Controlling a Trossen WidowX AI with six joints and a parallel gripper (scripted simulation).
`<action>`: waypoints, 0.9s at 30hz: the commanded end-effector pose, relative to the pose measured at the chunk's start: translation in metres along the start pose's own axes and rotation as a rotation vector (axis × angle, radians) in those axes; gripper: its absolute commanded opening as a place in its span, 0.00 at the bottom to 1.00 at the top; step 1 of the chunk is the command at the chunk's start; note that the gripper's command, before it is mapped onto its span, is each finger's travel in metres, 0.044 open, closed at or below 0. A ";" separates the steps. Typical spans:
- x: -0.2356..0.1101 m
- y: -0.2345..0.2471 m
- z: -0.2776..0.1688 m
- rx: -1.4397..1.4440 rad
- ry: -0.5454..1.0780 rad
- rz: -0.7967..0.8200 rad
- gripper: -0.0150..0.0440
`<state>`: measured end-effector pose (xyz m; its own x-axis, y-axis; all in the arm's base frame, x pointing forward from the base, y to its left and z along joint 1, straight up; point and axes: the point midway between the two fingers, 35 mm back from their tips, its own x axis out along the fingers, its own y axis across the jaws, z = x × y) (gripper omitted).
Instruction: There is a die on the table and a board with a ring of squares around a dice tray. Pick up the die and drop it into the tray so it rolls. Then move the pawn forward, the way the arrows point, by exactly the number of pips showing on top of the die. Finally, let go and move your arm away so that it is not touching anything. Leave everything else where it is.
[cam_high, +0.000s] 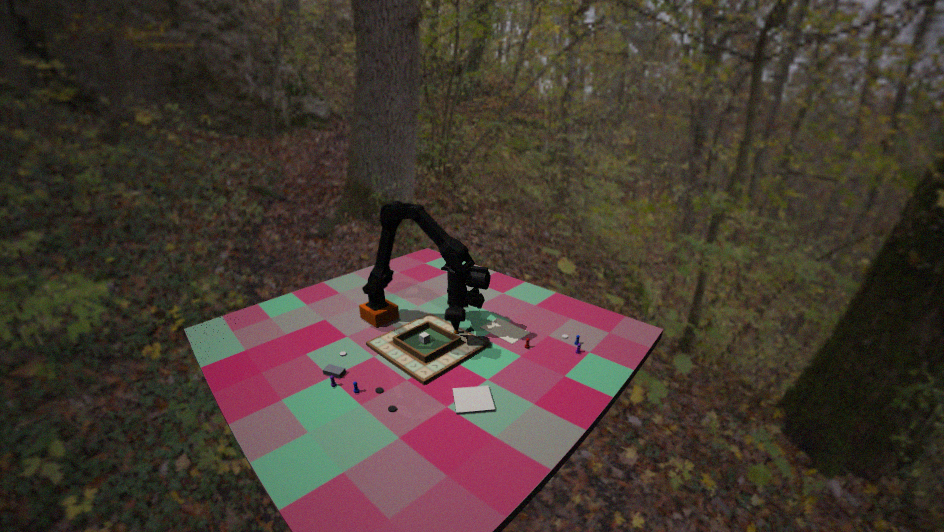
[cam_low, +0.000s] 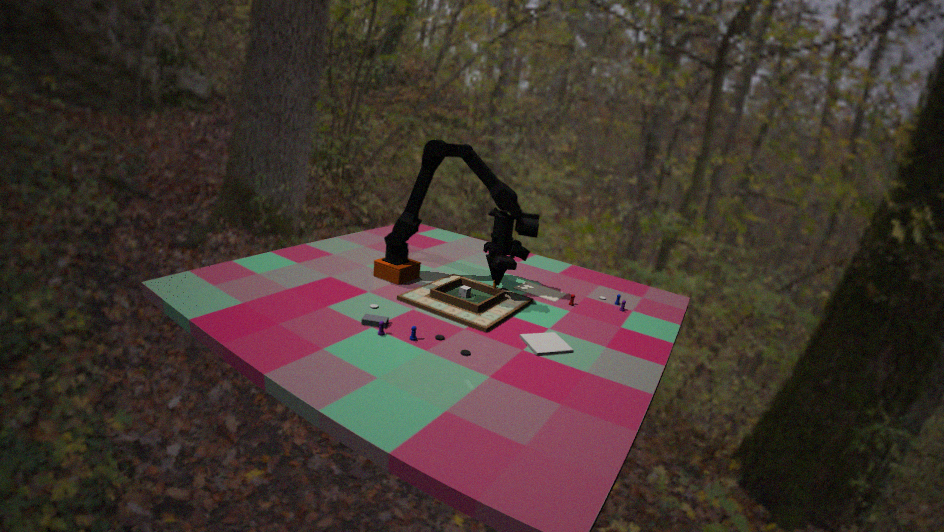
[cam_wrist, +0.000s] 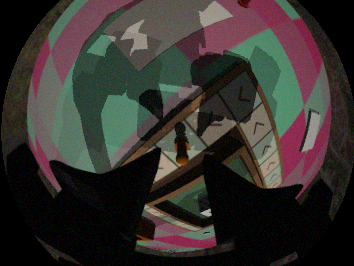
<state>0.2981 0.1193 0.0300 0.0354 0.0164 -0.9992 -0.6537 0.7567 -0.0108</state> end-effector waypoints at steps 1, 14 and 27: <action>0.009 0.000 -0.001 -0.005 0.006 0.000 0.59; 0.016 0.000 -0.002 -0.005 0.006 0.000 0.31; -0.006 -0.001 0.003 -0.008 0.000 -0.002 0.25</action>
<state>0.2961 0.1186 0.0188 0.0196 0.0101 -0.9998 -0.6546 0.7560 -0.0052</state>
